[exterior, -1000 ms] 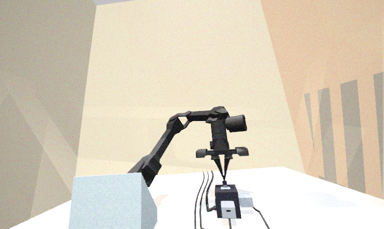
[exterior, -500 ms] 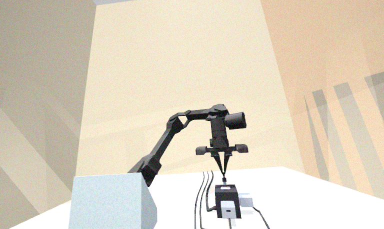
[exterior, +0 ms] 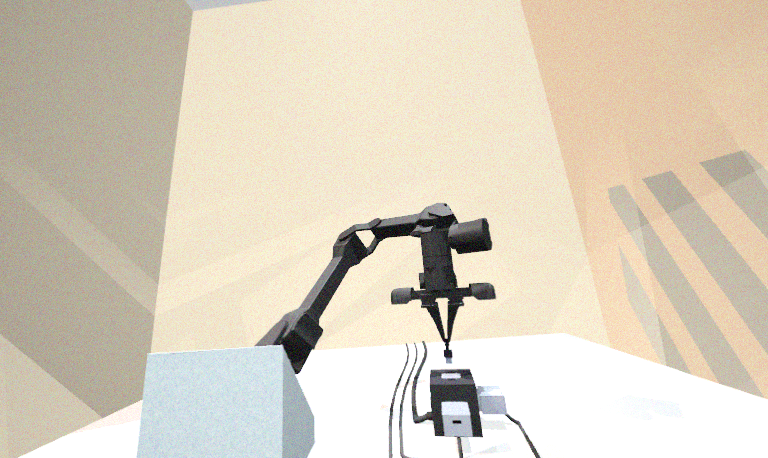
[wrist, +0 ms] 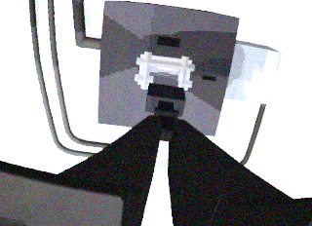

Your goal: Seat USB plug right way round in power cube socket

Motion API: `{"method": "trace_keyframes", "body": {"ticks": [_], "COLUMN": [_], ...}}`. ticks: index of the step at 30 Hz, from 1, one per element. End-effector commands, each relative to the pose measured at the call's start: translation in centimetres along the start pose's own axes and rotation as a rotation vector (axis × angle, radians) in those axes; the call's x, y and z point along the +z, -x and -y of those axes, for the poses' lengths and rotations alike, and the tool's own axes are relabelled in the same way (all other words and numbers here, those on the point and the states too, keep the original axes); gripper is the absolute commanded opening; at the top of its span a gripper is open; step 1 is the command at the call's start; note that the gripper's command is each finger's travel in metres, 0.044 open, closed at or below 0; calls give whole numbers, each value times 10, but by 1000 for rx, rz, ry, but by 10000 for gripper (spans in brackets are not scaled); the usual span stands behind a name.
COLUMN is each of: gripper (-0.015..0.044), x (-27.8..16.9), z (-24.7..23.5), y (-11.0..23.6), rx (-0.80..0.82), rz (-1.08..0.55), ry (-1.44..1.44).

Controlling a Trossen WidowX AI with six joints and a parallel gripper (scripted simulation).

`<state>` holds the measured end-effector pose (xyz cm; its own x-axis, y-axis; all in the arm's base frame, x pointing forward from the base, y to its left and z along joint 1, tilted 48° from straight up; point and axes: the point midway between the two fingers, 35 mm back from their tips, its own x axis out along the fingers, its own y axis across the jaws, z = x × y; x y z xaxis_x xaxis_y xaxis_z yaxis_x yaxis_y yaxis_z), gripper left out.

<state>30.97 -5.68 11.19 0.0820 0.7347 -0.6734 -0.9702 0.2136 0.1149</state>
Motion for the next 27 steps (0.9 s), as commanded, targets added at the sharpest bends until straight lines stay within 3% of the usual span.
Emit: {"method": "trace_keyframes", "body": {"ticks": [1, 27], "gripper": [0, 0], "x": [-1, 0], "z": [1, 0], "y": [4, 1], "rx": [-2, 0], "rz": [-6, 0], "ry": [5, -589]}}
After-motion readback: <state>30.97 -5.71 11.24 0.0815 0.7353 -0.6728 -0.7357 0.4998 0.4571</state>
